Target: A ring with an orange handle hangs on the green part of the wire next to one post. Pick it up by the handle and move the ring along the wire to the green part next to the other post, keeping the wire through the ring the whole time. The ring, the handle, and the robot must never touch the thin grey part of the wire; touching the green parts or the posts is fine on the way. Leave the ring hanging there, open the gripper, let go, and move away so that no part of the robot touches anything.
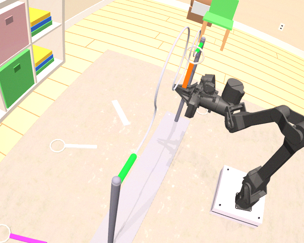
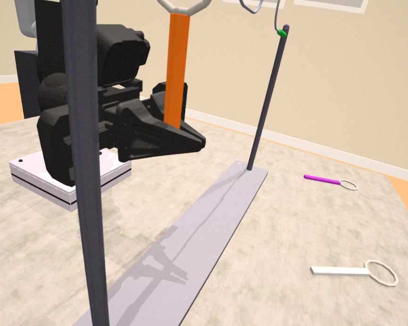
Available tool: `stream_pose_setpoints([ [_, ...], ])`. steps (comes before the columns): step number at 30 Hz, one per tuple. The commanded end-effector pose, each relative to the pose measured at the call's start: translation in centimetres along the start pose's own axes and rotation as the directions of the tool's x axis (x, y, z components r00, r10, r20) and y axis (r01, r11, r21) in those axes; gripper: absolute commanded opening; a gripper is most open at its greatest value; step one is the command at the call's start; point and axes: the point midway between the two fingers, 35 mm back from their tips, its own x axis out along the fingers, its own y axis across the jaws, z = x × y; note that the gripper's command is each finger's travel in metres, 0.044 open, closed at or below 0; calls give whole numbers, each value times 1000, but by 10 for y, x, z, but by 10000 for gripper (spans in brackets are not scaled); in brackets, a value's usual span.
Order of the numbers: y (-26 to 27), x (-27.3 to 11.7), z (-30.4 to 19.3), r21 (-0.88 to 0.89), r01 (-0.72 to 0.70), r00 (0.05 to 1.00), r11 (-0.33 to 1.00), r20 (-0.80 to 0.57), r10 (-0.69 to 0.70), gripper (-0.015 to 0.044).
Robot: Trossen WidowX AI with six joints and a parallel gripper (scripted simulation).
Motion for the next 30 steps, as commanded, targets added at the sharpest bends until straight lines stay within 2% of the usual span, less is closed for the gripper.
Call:
stream_pose_setpoints([
  [1,8,-1,4,25,2,1000,1000,8,-2,-150],
  [20,68,-1,14,338,-1,1000,941,6,-1,-150],
  [30,93,-15,26,483,-2,995,876,-86,50,-150],
])
